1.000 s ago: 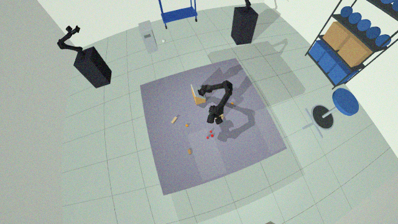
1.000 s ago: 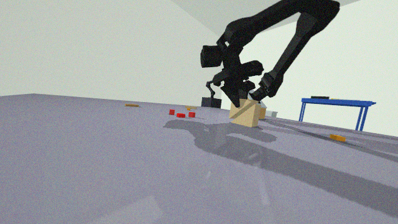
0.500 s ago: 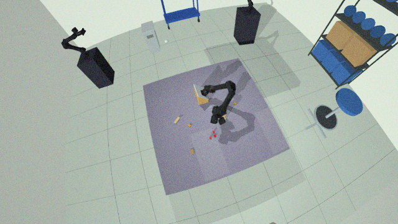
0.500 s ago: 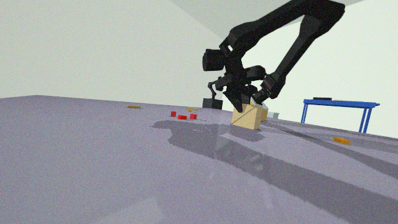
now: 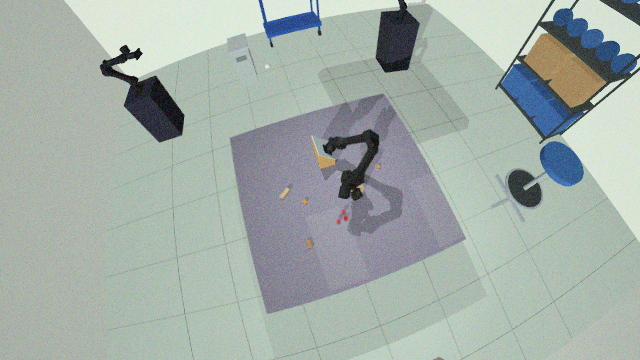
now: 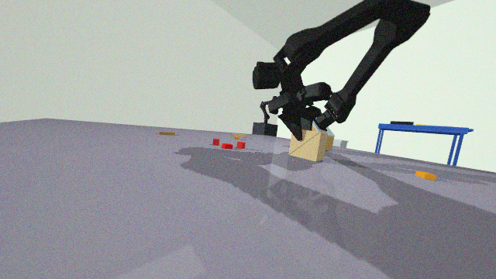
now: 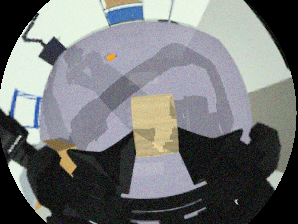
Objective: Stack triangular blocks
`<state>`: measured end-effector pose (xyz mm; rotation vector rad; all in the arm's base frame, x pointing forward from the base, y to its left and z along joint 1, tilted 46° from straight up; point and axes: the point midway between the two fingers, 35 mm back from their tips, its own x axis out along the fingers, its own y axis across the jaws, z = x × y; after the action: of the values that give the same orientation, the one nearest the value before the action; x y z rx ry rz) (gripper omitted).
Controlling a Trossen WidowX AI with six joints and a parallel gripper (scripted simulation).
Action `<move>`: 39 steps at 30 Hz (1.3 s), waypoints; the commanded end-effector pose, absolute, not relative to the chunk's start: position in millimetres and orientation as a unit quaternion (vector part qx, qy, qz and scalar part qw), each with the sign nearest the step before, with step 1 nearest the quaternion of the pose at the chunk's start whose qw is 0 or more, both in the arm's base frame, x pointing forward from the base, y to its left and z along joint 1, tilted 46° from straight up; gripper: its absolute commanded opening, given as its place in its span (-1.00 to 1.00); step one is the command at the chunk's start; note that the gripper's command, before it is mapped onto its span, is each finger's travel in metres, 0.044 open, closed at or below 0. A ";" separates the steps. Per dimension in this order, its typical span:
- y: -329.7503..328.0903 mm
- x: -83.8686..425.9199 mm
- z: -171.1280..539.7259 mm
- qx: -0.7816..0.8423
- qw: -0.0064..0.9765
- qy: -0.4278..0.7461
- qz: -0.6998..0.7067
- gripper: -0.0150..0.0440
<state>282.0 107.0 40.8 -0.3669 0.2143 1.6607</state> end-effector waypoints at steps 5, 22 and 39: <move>108.0 282.1 41.2 -0.158 0.657 0.094 0.731 -0.49; 108.8 281.9 40.5 -0.158 0.657 0.094 0.731 -0.49; 108.5 282.0 40.1 -0.161 0.656 0.095 0.732 0.58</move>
<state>282.0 108.5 40.2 -0.3640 0.2147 1.6581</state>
